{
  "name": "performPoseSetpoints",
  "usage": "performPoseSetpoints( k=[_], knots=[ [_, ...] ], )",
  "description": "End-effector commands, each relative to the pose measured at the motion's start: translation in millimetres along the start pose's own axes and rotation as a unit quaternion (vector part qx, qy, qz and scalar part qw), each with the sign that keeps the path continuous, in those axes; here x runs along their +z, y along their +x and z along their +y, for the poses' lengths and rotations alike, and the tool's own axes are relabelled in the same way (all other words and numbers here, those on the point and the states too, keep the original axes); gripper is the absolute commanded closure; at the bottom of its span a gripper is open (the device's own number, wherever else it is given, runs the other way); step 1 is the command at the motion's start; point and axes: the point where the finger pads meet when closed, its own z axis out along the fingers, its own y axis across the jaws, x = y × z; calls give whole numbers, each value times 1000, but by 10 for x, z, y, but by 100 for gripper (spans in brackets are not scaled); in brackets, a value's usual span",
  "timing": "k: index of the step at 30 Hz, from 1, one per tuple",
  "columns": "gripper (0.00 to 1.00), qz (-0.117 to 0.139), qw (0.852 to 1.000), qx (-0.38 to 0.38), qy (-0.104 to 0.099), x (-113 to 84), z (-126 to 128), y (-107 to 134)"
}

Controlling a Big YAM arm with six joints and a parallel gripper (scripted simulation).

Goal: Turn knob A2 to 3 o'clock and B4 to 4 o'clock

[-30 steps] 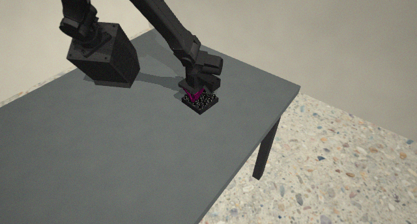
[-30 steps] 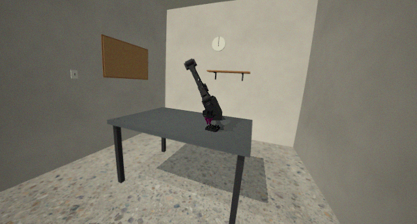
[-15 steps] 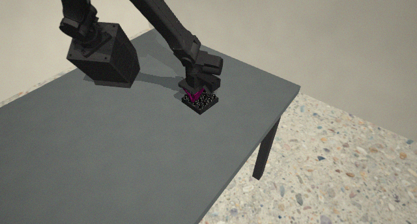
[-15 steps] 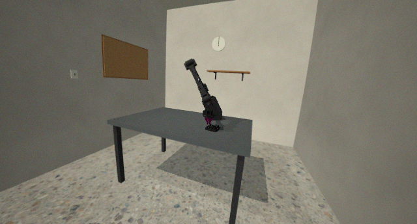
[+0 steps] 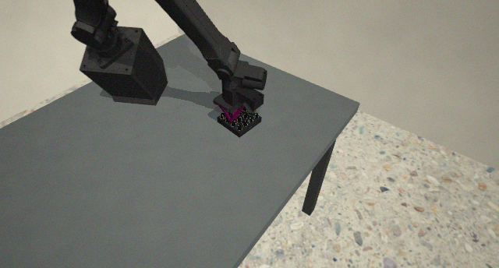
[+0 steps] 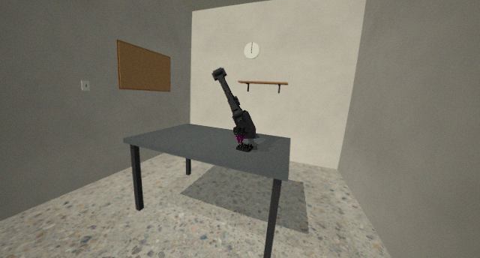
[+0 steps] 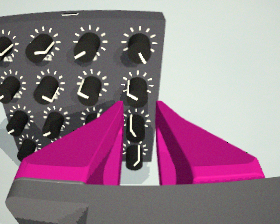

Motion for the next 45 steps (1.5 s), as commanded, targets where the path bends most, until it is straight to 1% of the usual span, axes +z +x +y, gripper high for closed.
performPoseSetpoints(
  k=[1,45],
  knots=[
    [82,-22,1000,5,-12,-67,135,-188],
    [82,-22,1000,7,-13,-83,165,-177]
  ],
)
